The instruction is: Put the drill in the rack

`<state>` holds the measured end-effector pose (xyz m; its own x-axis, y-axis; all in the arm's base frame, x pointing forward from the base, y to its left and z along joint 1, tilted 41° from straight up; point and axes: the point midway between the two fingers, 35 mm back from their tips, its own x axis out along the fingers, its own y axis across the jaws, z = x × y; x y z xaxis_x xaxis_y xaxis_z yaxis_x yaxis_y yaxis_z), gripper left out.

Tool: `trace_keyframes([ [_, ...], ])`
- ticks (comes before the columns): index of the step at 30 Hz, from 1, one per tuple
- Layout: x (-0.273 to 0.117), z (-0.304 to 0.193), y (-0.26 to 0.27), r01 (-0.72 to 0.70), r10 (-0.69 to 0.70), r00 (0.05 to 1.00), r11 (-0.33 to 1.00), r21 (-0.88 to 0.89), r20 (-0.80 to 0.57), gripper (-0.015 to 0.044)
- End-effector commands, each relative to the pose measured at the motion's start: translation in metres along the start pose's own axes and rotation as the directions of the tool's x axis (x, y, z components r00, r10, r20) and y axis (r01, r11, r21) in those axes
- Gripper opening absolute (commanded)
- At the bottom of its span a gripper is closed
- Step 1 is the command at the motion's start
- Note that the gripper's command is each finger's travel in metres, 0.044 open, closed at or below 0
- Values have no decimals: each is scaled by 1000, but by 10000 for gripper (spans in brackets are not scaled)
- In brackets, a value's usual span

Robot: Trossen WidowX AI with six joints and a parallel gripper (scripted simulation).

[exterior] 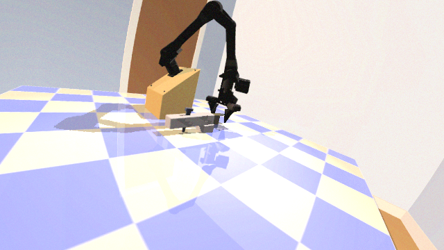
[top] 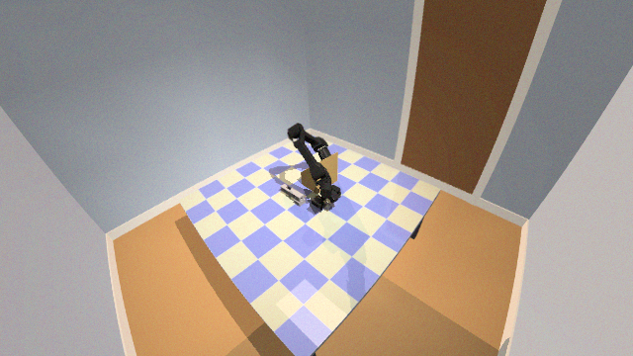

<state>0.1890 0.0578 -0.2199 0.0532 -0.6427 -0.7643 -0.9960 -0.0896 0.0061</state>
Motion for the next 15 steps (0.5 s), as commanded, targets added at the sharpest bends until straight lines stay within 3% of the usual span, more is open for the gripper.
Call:
trace_keyframes([
  [1, -11, 1, -1, 2, -2, 1000, 1000, 2, 0, 440],
  [15, -70, 1, 1, 2, -2, 1000, 1000, -1, 1, 440],
])
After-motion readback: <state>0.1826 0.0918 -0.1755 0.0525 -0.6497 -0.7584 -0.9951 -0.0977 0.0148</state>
